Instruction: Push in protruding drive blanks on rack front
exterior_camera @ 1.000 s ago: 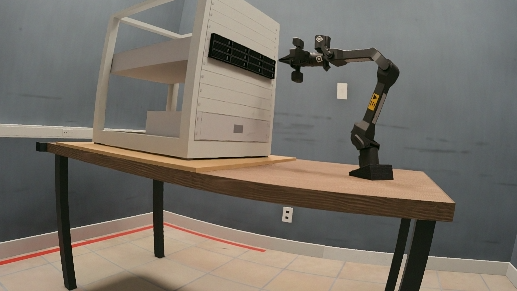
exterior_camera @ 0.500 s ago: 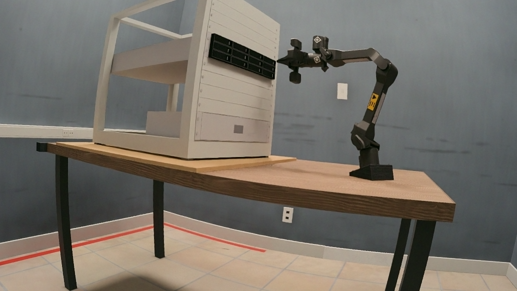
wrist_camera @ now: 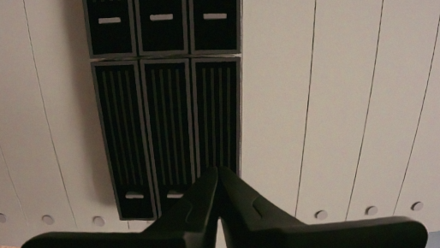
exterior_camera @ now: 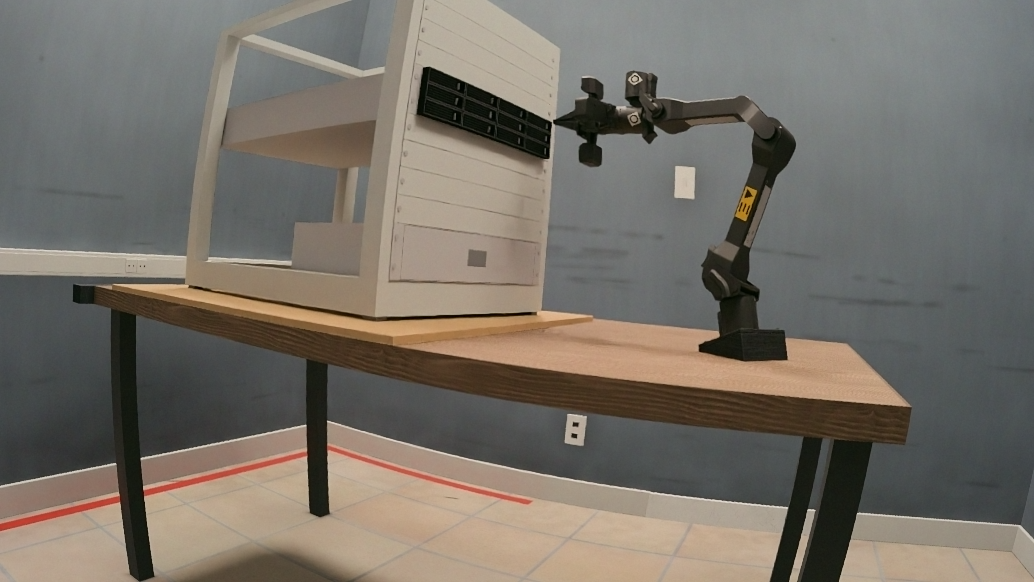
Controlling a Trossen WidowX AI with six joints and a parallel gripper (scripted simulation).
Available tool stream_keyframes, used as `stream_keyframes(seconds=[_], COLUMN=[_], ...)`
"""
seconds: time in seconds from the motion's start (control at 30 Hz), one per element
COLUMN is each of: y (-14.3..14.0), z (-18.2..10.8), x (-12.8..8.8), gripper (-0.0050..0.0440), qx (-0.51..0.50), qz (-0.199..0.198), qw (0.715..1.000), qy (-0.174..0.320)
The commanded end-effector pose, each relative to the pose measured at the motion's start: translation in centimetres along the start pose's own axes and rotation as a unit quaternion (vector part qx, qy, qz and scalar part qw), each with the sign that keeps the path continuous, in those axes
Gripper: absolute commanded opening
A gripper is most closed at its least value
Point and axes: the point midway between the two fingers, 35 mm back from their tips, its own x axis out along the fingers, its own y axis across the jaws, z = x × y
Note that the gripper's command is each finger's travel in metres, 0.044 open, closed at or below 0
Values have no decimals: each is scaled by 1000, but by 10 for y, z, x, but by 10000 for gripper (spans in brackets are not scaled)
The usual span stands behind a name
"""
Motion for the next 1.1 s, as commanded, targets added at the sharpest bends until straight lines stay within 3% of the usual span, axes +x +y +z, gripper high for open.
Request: stream_keyframes(seconds=[0.0,1.07], y=[-11,-13], z=[-1,-1], x=[-2,8], gripper=[-50,-50], qx=[-5,-5], qz=[-13,-13], qw=[1000,1000], qy=[3,3])
